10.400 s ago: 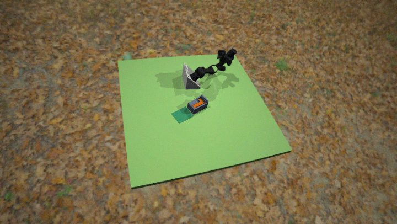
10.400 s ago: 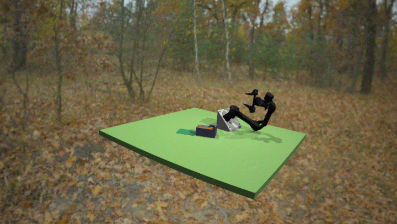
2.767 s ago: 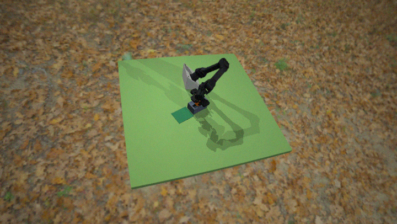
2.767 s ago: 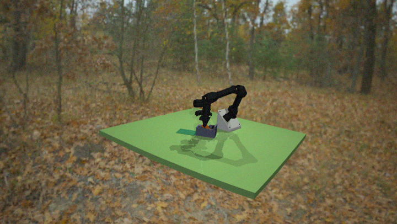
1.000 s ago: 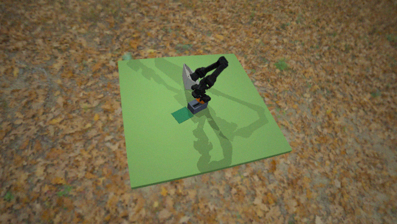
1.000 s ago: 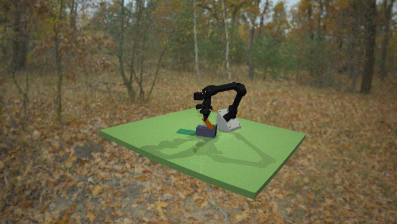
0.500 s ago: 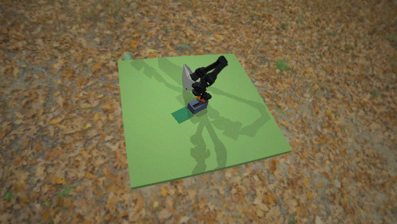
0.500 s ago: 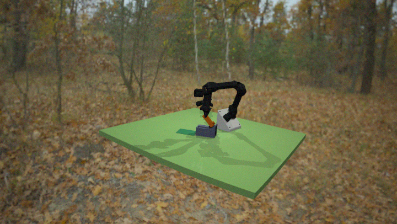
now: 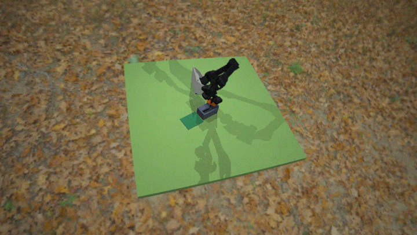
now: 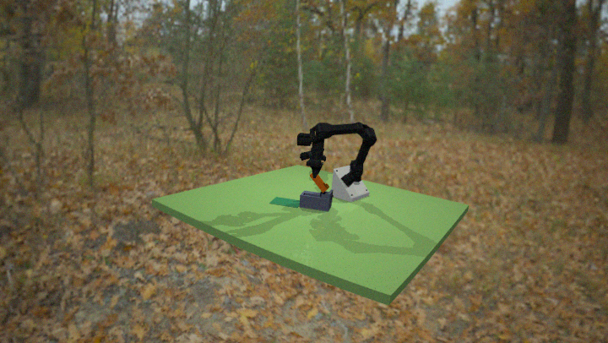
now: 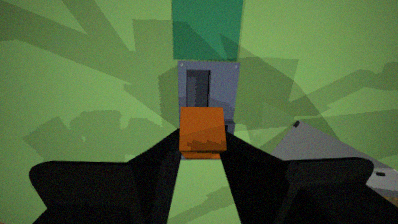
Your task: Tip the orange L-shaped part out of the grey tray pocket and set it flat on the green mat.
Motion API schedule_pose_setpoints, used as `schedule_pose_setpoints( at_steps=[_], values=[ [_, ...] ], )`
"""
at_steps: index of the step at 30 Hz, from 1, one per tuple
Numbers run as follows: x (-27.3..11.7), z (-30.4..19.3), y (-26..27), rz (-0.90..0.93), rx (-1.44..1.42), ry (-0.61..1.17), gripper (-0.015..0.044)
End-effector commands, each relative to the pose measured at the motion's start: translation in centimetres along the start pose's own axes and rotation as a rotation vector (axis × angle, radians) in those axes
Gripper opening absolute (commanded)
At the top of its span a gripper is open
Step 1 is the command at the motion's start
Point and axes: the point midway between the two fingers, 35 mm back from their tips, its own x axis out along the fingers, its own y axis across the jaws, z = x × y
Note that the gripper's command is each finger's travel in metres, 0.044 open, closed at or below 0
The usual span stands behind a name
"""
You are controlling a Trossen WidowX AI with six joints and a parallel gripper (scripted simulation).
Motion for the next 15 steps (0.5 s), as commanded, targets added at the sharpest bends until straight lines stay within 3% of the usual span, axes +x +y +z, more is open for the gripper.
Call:
schedule_pose_setpoints(
  at_steps=[1,15],
  values=[
    [0.1,0.9,-0.1,-0.007,-0.003,0.000,0.0000],
    [0.2,6.4,-0.4,-0.007,-0.004,-0.002,0.0000]
  ],
)
